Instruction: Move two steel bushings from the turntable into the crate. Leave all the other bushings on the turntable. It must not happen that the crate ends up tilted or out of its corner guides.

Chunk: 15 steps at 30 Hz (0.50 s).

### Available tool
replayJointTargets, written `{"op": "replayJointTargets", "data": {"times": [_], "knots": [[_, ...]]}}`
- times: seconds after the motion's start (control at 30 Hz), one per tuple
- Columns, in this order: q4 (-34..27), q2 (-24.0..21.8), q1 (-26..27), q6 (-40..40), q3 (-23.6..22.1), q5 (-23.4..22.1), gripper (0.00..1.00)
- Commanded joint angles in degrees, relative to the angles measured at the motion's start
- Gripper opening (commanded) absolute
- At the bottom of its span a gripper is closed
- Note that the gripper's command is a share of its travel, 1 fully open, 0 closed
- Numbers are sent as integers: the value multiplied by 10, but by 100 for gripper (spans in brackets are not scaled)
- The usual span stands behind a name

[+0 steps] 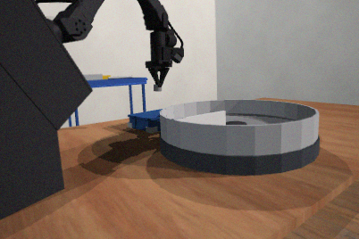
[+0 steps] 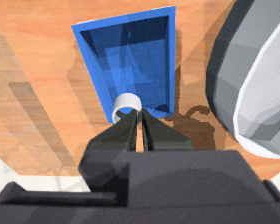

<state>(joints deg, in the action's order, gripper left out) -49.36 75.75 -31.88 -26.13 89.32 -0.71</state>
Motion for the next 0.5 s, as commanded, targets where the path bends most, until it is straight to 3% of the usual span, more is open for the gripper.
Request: {"op": "replayJointTargets", "data": {"times": [0.0, 0.17, 0.27, 0.47], "knots": [[-2, 2, -4, -4, 21, 8, 0], [10, -19, -4, -4, 15, 8, 0], [13, -21, -4, -4, -15, 8, 0], [14, -24, -4, -4, 5, 8, 0]]}}
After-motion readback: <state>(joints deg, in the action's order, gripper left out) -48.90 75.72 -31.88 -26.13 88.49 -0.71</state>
